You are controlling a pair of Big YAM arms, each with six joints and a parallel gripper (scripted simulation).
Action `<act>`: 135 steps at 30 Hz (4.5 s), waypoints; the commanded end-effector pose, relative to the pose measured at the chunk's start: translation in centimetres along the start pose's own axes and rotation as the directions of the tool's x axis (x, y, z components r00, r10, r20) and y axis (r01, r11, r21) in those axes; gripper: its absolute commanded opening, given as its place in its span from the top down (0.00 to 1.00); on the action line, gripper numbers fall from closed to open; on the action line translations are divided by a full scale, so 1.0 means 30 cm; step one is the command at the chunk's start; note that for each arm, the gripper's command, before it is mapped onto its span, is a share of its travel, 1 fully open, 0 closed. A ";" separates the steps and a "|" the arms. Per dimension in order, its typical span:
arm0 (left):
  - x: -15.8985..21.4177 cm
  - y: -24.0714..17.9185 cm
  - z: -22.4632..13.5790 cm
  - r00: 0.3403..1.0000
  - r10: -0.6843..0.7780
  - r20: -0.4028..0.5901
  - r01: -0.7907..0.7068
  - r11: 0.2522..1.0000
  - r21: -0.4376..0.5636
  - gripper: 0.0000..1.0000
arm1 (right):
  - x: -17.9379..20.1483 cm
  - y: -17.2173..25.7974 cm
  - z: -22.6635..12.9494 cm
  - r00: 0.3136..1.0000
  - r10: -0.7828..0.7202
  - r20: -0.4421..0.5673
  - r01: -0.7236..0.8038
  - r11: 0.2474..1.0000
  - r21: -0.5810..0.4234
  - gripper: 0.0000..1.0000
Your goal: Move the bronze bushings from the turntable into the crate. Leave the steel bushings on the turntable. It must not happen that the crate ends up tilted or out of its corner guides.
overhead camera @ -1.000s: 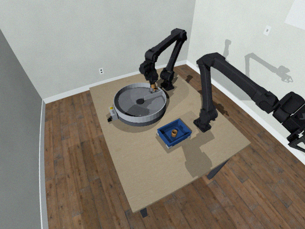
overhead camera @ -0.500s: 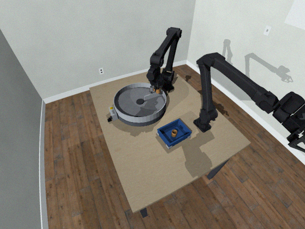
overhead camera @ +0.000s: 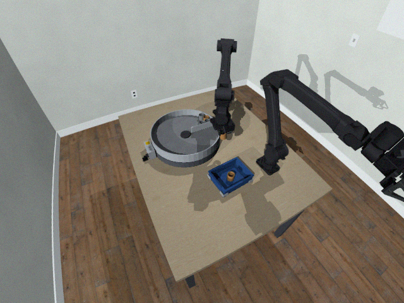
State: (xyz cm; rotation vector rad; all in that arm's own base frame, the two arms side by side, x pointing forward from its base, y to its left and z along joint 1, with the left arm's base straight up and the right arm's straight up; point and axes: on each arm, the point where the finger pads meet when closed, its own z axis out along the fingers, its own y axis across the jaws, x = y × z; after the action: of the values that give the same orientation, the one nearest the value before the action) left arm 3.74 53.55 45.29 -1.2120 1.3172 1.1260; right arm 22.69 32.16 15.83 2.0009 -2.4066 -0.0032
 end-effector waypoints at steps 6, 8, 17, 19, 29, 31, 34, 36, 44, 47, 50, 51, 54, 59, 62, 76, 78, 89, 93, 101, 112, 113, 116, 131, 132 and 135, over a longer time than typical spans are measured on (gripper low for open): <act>-0.160 0.012 0.013 0.996 -0.013 0.087 0.013 1.000 -0.007 0.00 | -0.372 0.036 -0.075 0.998 0.043 0.050 -0.044 0.999 0.025 1.00; -0.160 0.012 0.013 0.996 -0.013 0.087 0.013 1.000 -0.007 0.00 | -0.400 0.041 -0.075 0.998 0.043 0.050 -0.044 0.999 0.024 1.00; -0.160 0.012 0.013 0.996 -0.013 0.087 0.013 1.000 -0.007 0.00 | -0.565 0.076 -0.075 0.998 0.043 0.051 -0.044 0.999 0.022 1.00; -0.160 0.012 0.013 0.996 -0.013 0.087 0.013 1.000 -0.007 0.00 | -0.590 0.081 -0.075 0.998 0.043 0.051 -0.044 0.999 0.021 1.00; -0.160 0.012 0.013 0.996 -0.013 0.087 0.013 1.000 -0.007 0.00 | -0.628 0.062 -0.122 0.995 0.059 0.077 -0.061 0.998 0.026 1.00; -0.160 0.012 0.013 0.996 -0.013 0.087 0.013 1.000 -0.007 0.00 | -0.636 0.069 -0.092 0.997 0.051 0.061 -0.053 0.998 0.022 1.00; -0.160 0.012 0.013 0.996 -0.013 0.087 0.013 1.000 -0.007 0.00 | -0.638 0.071 -0.090 0.997 0.050 0.060 -0.051 0.998 0.022 1.00; -0.160 0.012 0.013 0.996 -0.013 0.087 0.013 1.000 -0.007 0.00 | -0.632 0.073 -0.083 0.997 0.050 0.054 -0.051 0.999 0.020 1.00; -0.160 0.012 0.013 0.996 -0.013 0.087 0.013 1.000 -0.007 0.00 | -0.624 0.075 -0.085 0.997 0.050 0.053 -0.051 0.999 0.020 1.00; -0.160 0.012 0.013 0.996 -0.013 0.087 0.013 1.000 -0.007 0.00 | -0.624 0.075 -0.085 0.997 0.050 0.053 -0.051 0.999 0.020 1.00; -0.160 0.012 0.013 0.996 -0.013 0.087 0.013 1.000 -0.007 0.00 | -0.624 0.075 -0.085 0.997 0.050 0.053 -0.051 0.999 0.020 1.00; -0.160 0.012 0.013 0.996 -0.013 0.087 0.013 1.000 -0.007 0.00 | -0.624 0.075 -0.085 0.997 0.050 0.053 -0.051 0.999 0.020 1.00; -0.160 0.012 0.013 0.996 -0.013 0.087 0.013 1.000 -0.007 0.00 | -0.624 0.075 -0.085 0.997 0.050 0.053 -0.051 0.999 0.020 1.00; -0.160 0.012 0.013 0.996 -0.013 0.087 0.013 1.000 -0.007 0.00 | -0.624 0.075 -0.085 0.997 0.050 0.053 -0.051 0.999 0.020 1.00; -0.160 0.012 0.013 0.996 -0.013 0.087 0.013 1.000 -0.007 0.00 | -0.624 0.075 -0.085 0.997 0.050 0.053 -0.051 0.999 0.020 1.00; -0.160 0.012 0.013 0.996 -0.013 0.087 0.013 1.000 -0.007 0.00 | -0.596 0.082 0.030 0.999 0.050 0.013 -0.050 0.999 0.012 1.00; -0.160 0.012 0.013 0.996 -0.013 0.087 0.013 1.000 -0.007 0.00 | -0.596 0.082 0.043 0.999 0.050 0.013 -0.050 0.999 0.012 1.00; -0.160 0.012 0.013 0.996 -0.013 0.087 0.013 1.000 -0.007 0.00 | -0.599 0.085 0.234 0.999 0.048 0.013 -0.048 0.999 0.012 1.00; -0.160 0.012 0.013 0.996 -0.013 0.087 0.013 1.000 -0.007 0.00 | -0.648 0.074 0.119 0.995 0.046 0.093 -0.049 0.998 0.028 1.00; -0.160 0.012 0.013 0.996 -0.013 0.087 0.013 1.000 -0.007 0.00 | -0.631 0.078 0.191 0.998 0.047 0.046 -0.048 0.999 0.019 1.00; -0.160 0.012 0.013 0.996 -0.013 0.087 0.013 1.000 -0.007 0.00 | -0.632 0.078 0.175 0.997 0.047 0.054 -0.048 0.999 0.020 1.00; -0.160 0.012 0.013 0.996 -0.013 0.087 0.013 1.000 -0.007 0.00 | -0.632 0.078 0.175 0.997 0.047 0.054 -0.048 0.999 0.020 1.00; -0.160 0.012 0.013 0.996 -0.013 0.087 0.013 1.000 -0.007 0.00 | -0.632 0.078 0.175 0.997 0.047 0.054 -0.048 0.999 0.020 1.00; -0.160 0.012 0.013 0.996 -0.013 0.087 0.013 1.000 -0.007 0.00 | -0.631 0.078 0.176 0.997 0.047 0.054 -0.048 0.999 0.020 1.00; -0.160 0.012 0.013 0.996 -0.013 0.087 0.013 1.000 -0.007 0.00 | -0.631 0.078 0.179 0.998 0.047 0.053 -0.048 0.999 0.020 1.00; -0.160 0.012 0.013 0.996 -0.013 0.087 0.013 1.000 -0.007 0.00 | -0.623 0.080 0.204 0.998 0.047 0.043 -0.048 0.999 0.018 1.00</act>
State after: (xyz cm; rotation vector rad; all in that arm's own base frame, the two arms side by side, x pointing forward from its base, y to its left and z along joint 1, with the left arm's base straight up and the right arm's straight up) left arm 3.74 53.55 45.29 -1.2120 1.3172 1.1260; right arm 23.20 49.63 8.66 1.9523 -2.4534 0.0064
